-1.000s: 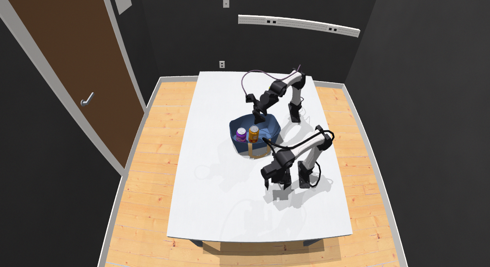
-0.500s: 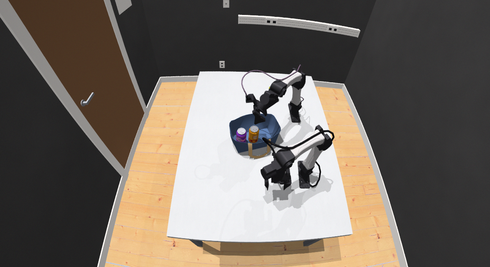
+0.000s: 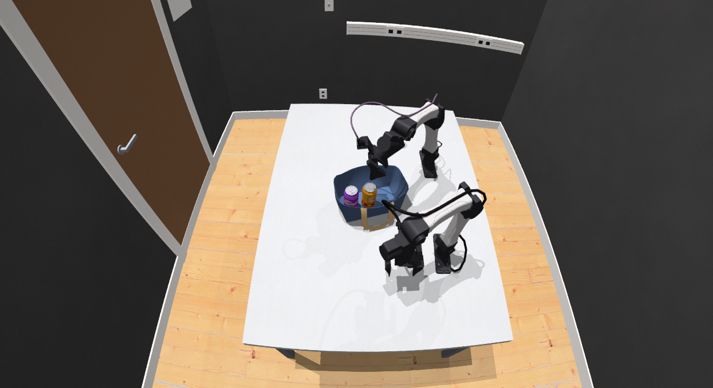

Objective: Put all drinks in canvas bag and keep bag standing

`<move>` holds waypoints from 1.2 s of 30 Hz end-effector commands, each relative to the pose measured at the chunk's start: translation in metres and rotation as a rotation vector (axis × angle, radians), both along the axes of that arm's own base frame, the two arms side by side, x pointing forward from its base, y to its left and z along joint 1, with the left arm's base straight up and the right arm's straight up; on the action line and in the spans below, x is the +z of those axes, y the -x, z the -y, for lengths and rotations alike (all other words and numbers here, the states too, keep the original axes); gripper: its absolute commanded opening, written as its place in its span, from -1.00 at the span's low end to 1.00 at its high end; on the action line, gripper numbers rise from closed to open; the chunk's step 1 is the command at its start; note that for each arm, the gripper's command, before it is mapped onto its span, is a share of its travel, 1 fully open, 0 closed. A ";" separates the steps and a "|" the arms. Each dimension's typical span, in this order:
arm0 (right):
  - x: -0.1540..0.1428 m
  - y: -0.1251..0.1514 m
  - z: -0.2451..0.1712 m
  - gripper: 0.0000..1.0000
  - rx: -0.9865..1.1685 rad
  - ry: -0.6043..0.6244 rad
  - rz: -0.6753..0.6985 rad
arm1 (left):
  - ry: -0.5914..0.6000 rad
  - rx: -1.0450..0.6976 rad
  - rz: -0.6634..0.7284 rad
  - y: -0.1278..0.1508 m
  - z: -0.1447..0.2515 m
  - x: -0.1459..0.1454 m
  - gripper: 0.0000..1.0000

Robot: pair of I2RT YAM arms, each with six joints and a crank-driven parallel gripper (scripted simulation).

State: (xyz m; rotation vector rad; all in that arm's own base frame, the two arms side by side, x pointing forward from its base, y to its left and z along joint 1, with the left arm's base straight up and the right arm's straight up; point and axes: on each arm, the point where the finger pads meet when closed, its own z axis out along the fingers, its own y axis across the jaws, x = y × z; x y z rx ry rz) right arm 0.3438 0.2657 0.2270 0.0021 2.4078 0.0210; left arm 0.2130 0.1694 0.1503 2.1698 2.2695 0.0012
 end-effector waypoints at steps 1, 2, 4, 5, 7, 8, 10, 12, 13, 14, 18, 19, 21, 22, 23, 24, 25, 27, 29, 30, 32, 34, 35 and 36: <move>0.005 -0.001 0.031 0.78 0.021 0.026 -0.028 | -0.037 0.004 0.072 -0.009 -0.006 0.017 1.00; 0.005 -0.001 0.031 0.78 0.021 0.026 -0.028 | -0.037 0.004 0.072 -0.009 -0.006 0.017 1.00; 0.003 -0.004 0.041 0.78 0.030 0.038 -0.042 | -0.037 0.004 0.072 -0.009 -0.006 0.017 1.00; 0.002 -0.005 0.052 0.78 0.039 0.050 -0.057 | -0.037 0.004 0.072 -0.009 -0.006 0.017 1.00; 0.000 -0.011 0.068 0.78 0.064 0.056 -0.070 | -0.037 0.004 0.072 -0.009 -0.006 0.017 1.00; -0.001 -0.012 0.078 0.78 0.071 0.063 -0.081 | -0.037 0.004 0.072 -0.009 -0.006 0.017 1.00; -0.005 -0.011 0.103 0.78 0.072 0.084 -0.118 | -0.037 0.004 0.072 -0.009 -0.006 0.017 1.00; -0.008 -0.012 0.125 0.78 0.075 0.094 -0.141 | -0.037 0.004 0.072 -0.009 -0.006 0.017 1.00; -0.009 -0.012 0.136 0.78 0.076 0.099 -0.152 | -0.037 0.004 0.072 -0.009 -0.006 0.017 1.00; -0.011 -0.012 0.148 0.78 0.077 0.103 -0.164 | -0.037 0.004 0.072 -0.009 -0.006 0.017 1.00; -0.016 -0.006 0.192 0.78 0.087 0.112 -0.207 | -0.037 0.004 0.072 -0.009 -0.006 0.017 1.00; -0.016 -0.006 0.192 0.78 0.087 0.112 -0.207 | -0.037 0.004 0.072 -0.009 -0.006 0.017 1.00; -0.016 -0.007 0.202 0.78 0.088 0.111 -0.205 | -0.036 0.004 0.071 -0.009 -0.006 0.017 1.00; -0.020 -0.001 0.214 0.78 0.091 0.114 -0.228 | -0.036 0.004 0.071 -0.009 -0.006 0.017 1.00; -0.021 0.000 0.225 0.78 0.090 0.114 -0.235 | -0.036 0.004 0.071 -0.009 -0.006 0.017 1.00; -0.023 0.004 0.235 0.78 0.093 0.114 -0.243 | -0.036 0.004 0.071 -0.009 -0.006 0.017 1.00; -0.024 0.007 0.246 0.78 0.095 0.113 -0.252 | -0.036 0.004 0.071 -0.009 -0.006 0.017 1.00; -0.028 0.015 0.267 0.78 0.101 0.110 -0.268 | -0.036 0.004 0.071 -0.009 -0.006 0.017 1.00; -0.031 0.025 0.287 0.78 0.109 0.103 -0.281 | -0.036 0.004 0.071 -0.009 -0.006 0.017 1.00; -0.033 0.030 0.296 0.78 0.112 0.100 -0.286 | -0.036 0.004 0.071 -0.009 -0.006 0.017 1.00; -0.037 0.042 0.315 0.78 0.121 0.089 -0.296 | -0.036 0.004 0.071 -0.009 -0.006 0.017 1.00; -0.040 0.055 0.332 0.78 0.127 0.080 -0.299 | -0.036 0.004 0.071 -0.009 -0.006 0.017 1.00; -0.042 0.062 0.340 0.78 0.133 0.072 -0.302 | -0.036 0.004 0.071 -0.009 -0.006 0.017 1.00; -0.042 0.062 0.340 0.78 0.133 0.072 -0.302 | -0.036 0.004 0.071 -0.009 -0.006 0.017 1.00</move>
